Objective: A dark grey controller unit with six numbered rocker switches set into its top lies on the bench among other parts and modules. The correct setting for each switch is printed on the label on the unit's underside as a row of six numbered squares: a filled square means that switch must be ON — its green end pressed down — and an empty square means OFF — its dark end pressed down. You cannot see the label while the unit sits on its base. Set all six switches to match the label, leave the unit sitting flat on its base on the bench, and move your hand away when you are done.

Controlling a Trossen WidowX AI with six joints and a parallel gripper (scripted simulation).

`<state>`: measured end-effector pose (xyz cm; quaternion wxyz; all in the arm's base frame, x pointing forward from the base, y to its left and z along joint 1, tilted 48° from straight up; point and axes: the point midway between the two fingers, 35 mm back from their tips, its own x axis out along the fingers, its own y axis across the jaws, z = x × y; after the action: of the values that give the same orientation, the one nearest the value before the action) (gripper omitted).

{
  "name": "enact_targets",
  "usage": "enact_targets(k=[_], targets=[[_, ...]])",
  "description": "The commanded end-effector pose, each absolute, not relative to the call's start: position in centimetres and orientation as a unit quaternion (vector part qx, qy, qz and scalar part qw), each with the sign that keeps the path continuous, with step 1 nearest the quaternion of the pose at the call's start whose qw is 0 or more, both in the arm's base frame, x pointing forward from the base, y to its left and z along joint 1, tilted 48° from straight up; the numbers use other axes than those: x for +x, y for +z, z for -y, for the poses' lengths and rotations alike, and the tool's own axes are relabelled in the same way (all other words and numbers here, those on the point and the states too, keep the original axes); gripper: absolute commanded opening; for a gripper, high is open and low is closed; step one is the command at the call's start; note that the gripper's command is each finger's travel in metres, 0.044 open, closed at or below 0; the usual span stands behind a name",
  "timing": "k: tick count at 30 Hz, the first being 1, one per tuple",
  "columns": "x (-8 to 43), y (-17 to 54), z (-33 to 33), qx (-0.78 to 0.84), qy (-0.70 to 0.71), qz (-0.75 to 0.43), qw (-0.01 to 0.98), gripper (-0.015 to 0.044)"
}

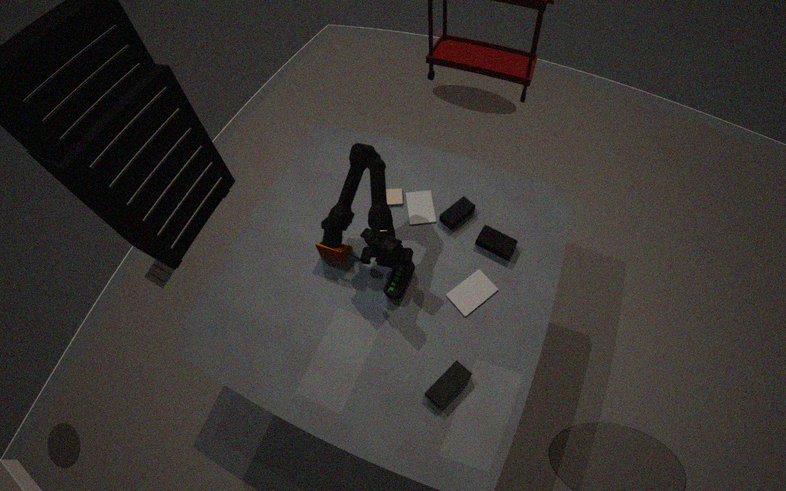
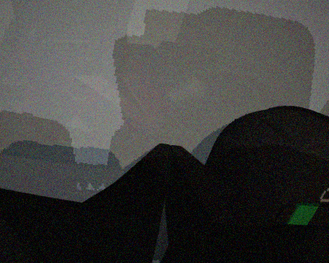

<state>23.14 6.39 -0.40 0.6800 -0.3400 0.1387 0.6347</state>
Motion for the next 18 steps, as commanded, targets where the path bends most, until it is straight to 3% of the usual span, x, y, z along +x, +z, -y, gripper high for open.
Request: enact_targets(k=[1,9,18], targets=[[24.0,-0.3,-6.4,-0.343,0.632,-0.135,0.681,0.0],[25.0,-0.4,-6.5,-0.343,0.632,-0.135,0.682,0.0],[20.7,3.0,-1.6,-0.342,0.633,-0.136,0.681,0.0]])
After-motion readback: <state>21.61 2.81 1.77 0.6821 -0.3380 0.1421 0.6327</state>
